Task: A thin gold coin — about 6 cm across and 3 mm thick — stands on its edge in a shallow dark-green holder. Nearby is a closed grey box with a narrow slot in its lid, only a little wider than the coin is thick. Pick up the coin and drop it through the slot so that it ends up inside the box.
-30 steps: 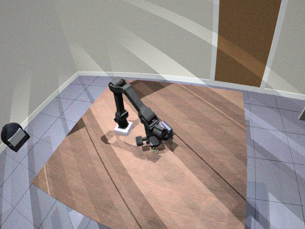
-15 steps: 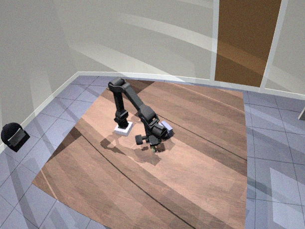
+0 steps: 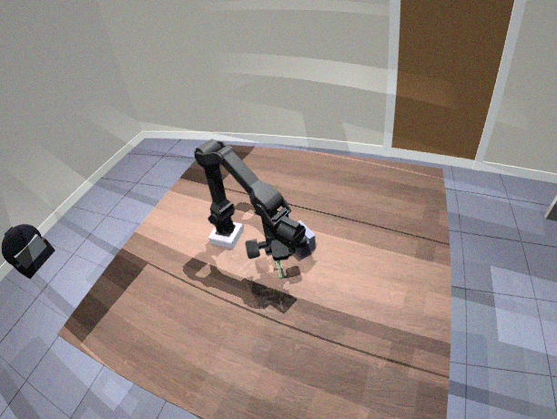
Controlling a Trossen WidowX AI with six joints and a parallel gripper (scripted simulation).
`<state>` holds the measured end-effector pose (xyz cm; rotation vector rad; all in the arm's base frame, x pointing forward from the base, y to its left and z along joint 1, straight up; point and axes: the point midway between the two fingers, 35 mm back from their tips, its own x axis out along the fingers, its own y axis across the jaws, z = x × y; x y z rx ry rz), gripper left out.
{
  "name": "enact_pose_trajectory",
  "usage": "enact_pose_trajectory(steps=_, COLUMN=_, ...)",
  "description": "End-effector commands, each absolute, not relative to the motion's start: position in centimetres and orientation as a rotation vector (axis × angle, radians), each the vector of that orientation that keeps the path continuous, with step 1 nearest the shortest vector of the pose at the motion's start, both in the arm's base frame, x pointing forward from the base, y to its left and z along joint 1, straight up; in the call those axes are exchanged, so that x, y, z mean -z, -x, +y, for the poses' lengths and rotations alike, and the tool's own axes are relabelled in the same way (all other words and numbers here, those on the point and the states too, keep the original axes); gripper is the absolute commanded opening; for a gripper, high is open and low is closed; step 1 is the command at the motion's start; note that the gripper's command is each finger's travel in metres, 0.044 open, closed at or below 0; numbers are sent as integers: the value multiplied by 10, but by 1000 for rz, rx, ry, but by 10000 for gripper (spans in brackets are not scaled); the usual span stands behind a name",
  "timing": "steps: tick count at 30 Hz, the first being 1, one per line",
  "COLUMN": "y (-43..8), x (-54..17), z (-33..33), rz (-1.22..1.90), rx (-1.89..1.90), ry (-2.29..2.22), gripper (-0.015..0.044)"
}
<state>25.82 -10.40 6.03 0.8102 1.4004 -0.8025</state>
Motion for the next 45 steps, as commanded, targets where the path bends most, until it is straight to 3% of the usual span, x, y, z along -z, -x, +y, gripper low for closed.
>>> enact_pose_trajectory(steps=1, y=-260, x=-73, z=-105, rz=1389, rx=804, ry=-814, gripper=0)
enact_pose_trajectory(steps=15, y=-255, x=-108, z=-103, rz=1390, rx=804, ry=-814, gripper=0)
enact_pose_trajectory(steps=28, y=-250, x=-109, z=-100, rz=1476, rx=545, ry=-549, gripper=0)
enact_pose_trajectory(steps=45, y=-264, x=-109, z=-78, rz=1476, rx=535, ry=-544, gripper=0)
